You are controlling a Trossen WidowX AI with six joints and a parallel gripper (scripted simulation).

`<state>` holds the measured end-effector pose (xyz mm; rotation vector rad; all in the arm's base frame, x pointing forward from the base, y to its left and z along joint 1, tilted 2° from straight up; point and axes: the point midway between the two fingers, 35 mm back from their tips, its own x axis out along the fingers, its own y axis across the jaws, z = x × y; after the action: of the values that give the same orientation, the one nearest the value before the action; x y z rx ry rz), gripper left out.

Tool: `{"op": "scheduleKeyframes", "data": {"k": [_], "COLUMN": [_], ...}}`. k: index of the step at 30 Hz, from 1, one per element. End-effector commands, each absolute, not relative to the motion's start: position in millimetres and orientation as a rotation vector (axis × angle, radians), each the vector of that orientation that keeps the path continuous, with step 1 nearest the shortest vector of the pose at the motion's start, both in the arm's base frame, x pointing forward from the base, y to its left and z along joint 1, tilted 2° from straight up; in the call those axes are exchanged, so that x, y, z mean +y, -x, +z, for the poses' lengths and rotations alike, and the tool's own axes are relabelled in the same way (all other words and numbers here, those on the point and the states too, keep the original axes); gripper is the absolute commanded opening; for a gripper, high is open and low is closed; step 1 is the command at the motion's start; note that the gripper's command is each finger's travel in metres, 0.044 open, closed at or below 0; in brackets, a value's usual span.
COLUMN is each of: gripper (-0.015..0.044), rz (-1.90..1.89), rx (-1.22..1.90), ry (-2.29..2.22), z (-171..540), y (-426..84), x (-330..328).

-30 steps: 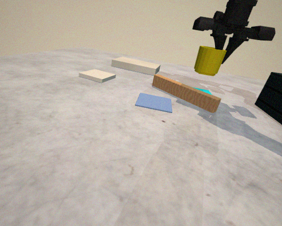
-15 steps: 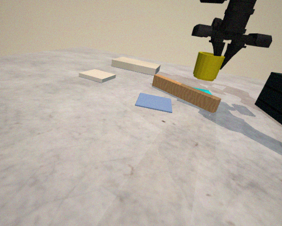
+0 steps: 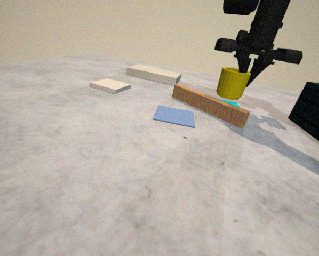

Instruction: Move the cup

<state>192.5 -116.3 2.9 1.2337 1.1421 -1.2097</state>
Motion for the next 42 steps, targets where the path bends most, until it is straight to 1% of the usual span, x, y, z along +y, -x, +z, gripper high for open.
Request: {"op": "scheduleKeyframes", "data": {"k": [1, 12, 24, 29, 30, 42], "gripper": [0.0000, 0.0000, 0.0000, 0.0131, 0.0146, 0.0146], "rz": [-1.205, -1.205, -1.210, -1.210, -1.210, -1.209], "rx": [1.144, 1.145, 1.143, 1.143, 1.143, 1.143], "ry": [-1.234, -1.234, -1.234, -1.234, -1.234, -1.234], "z": [-2, -16, -13, -13, -13, -6], "y": [-192, -191, -191, -191, -191, -191], "x": [-116, -117, -117, -117, -117, -117]}}
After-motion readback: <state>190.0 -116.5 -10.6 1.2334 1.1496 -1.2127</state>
